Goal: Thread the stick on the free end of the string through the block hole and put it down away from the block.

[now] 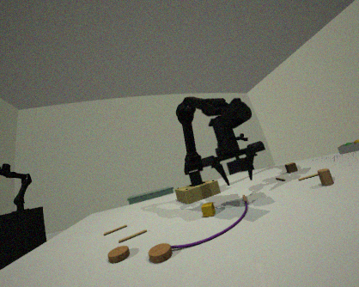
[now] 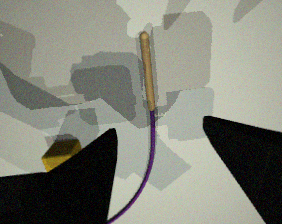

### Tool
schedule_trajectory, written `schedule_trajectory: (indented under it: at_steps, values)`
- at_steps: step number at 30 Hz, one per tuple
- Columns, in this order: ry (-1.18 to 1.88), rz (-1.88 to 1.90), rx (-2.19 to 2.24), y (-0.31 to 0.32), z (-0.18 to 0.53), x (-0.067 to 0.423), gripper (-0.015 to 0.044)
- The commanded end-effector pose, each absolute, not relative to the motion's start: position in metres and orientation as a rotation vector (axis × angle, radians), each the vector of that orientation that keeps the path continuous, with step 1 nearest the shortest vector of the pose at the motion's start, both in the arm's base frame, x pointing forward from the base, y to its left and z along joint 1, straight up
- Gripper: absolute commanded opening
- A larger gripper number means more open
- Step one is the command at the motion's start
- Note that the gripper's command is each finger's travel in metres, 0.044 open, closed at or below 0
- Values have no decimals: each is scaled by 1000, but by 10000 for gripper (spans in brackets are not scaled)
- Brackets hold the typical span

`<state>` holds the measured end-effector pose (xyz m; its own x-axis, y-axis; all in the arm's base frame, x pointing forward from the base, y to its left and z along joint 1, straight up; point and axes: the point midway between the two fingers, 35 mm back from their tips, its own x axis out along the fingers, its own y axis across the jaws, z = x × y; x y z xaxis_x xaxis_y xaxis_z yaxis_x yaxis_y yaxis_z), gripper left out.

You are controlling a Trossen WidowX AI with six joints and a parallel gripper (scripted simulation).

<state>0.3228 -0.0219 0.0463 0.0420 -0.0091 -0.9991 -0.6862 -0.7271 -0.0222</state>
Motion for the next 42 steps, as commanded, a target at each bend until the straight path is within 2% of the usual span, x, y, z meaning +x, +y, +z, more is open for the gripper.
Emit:
schedule_trajectory:
  at_steps: [1, 4, 42]
  values:
    - [691, 1741, -1819, -21, 46, 323, 204]
    - [691, 1741, -1819, -21, 46, 323, 125]
    - [691, 1742, -1819, -21, 6, 326, 125]
